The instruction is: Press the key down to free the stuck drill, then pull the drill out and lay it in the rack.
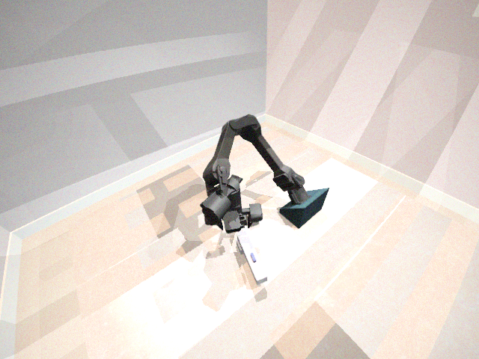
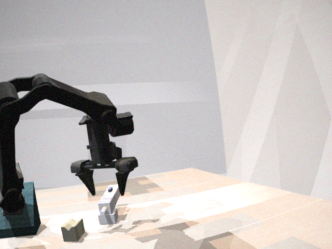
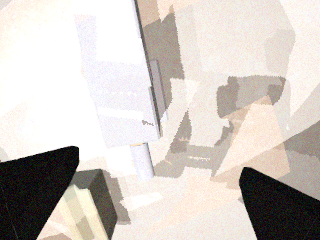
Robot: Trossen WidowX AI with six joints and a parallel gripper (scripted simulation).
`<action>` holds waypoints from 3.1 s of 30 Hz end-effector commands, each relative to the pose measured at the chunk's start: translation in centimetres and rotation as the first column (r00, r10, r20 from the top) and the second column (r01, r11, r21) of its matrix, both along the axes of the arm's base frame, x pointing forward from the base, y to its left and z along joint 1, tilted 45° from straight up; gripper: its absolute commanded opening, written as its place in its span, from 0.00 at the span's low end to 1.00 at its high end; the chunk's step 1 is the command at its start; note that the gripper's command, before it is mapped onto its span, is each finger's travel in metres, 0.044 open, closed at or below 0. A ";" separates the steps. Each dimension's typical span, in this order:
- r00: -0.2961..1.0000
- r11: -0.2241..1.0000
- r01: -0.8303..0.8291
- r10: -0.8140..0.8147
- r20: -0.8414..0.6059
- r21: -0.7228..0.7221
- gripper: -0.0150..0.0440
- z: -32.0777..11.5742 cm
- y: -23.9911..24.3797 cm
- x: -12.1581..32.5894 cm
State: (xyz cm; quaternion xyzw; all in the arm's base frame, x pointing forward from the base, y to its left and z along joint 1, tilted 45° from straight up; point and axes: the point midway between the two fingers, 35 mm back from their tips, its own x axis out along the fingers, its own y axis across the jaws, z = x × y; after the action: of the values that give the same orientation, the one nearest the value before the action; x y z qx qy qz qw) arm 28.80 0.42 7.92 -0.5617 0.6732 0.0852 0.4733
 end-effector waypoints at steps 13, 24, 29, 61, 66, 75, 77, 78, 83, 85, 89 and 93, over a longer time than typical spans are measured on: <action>0.954 0.978 -0.205 0.192 -0.232 -0.032 1.00 -0.2 -3.9 -2.3; 0.954 0.978 -0.205 0.192 -0.232 -0.032 1.00 -0.6 -4.0 -2.2; 0.954 0.978 -0.205 0.192 -0.232 -0.032 1.00 -1.3 -4.4 -2.1; 0.957 0.979 -0.202 0.190 -0.220 -0.031 0.91 -4.4 -6.2 -1.4; 0.957 0.979 -0.202 0.190 -0.220 -0.031 0.69 -4.4 -6.2 -1.4; 0.957 0.979 -0.202 0.190 -0.220 -0.031 0.29 -4.4 -6.2 -1.4; 0.957 0.979 -0.202 0.190 -0.220 -0.031 0.27 -4.4 -6.2 -1.4; 0.957 0.979 -0.202 0.190 -0.220 -0.031 0.25 -4.4 -6.2 -1.4; 0.956 0.979 -0.202 0.191 -0.223 -0.031 0.25 -4.4 -6.3 -1.5; 0.954 0.978 -0.204 0.191 -0.231 -0.034 0.25 -4.2 -6.5 -1.7; 0.954 0.978 -0.205 0.191 -0.232 -0.034 0.25 -4.0 -6.7 -1.8; 0.954 0.978 -0.205 0.191 -0.232 -0.034 0.25 -3.7 -7.1 -1.9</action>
State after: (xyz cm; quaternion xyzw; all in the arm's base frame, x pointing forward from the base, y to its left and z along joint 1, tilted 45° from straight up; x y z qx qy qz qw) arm 27.05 -6.32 3.89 -0.6249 0.6659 0.1771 0.3670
